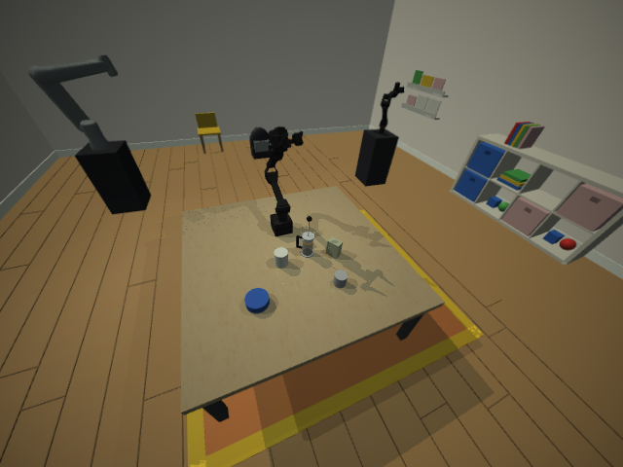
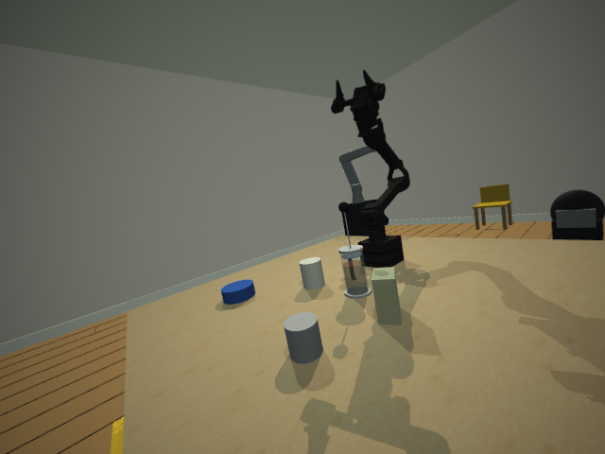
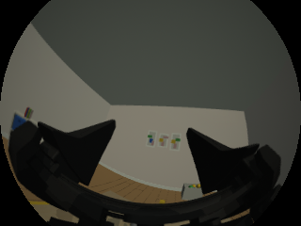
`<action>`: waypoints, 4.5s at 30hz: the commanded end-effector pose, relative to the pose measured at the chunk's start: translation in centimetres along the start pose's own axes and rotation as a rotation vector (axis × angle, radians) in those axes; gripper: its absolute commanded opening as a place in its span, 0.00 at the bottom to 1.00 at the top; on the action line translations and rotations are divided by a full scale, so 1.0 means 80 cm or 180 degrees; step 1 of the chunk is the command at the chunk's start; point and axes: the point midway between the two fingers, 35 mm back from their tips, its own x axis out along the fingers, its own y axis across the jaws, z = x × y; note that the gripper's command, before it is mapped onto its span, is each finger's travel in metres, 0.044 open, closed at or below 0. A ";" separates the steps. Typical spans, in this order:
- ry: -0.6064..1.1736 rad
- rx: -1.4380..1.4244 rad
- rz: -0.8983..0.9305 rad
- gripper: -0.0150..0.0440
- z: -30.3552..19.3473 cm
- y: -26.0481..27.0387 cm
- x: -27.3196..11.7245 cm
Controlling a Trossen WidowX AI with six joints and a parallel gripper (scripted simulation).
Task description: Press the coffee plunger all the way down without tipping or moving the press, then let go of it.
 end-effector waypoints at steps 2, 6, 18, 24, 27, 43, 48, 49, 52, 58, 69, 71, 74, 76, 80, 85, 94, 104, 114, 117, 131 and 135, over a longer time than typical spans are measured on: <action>0.0844 0.0311 -0.0164 1.00 -0.098 -0.018 0.003; 0.1584 0.0461 -0.0192 1.00 -0.178 -0.017 -0.010; 0.3998 0.0304 -0.0190 1.00 -0.369 0.004 -0.138; 0.4032 0.0295 -0.0186 1.00 -0.391 0.007 -0.156; 0.4031 0.0295 -0.0185 1.00 -0.415 0.010 -0.174; 0.4026 0.0295 -0.0185 1.00 -0.448 0.011 -0.177; 0.4024 0.0295 -0.0186 1.00 -0.457 0.011 -0.174; 0.4023 0.0294 -0.0186 1.00 -0.459 0.011 -0.173; 0.4022 0.0294 -0.0186 1.00 -0.465 0.011 -0.172; 0.4020 0.0294 -0.0187 1.00 -0.476 0.011 -0.169; 0.4019 0.0294 -0.0188 0.60 -0.477 0.011 -0.169; 0.4019 0.0294 -0.0188 0.51 -0.477 0.011 -0.169; 0.4019 0.0294 -0.0188 0.48 -0.477 0.011 -0.169; 0.4019 0.0294 -0.0188 0.47 -0.477 0.011 -0.169; 0.4019 0.0294 -0.0188 0.47 -0.477 0.011 -0.169; 0.4019 0.0294 -0.0188 0.47 -0.480 0.012 -0.170; 0.4018 0.0294 -0.0188 0.47 -0.495 0.013 -0.179; 0.4017 0.0294 -0.0188 0.47 -0.513 0.015 -0.190; 0.4016 0.0294 -0.0188 0.47 -0.531 0.016 -0.201; 0.4016 0.0294 -0.0188 0.47 -0.536 0.017 -0.204; 0.4015 0.0293 -0.0188 0.47 -0.561 0.019 -0.219; 0.4015 0.0293 -0.0188 0.47 -0.567 0.019 -0.223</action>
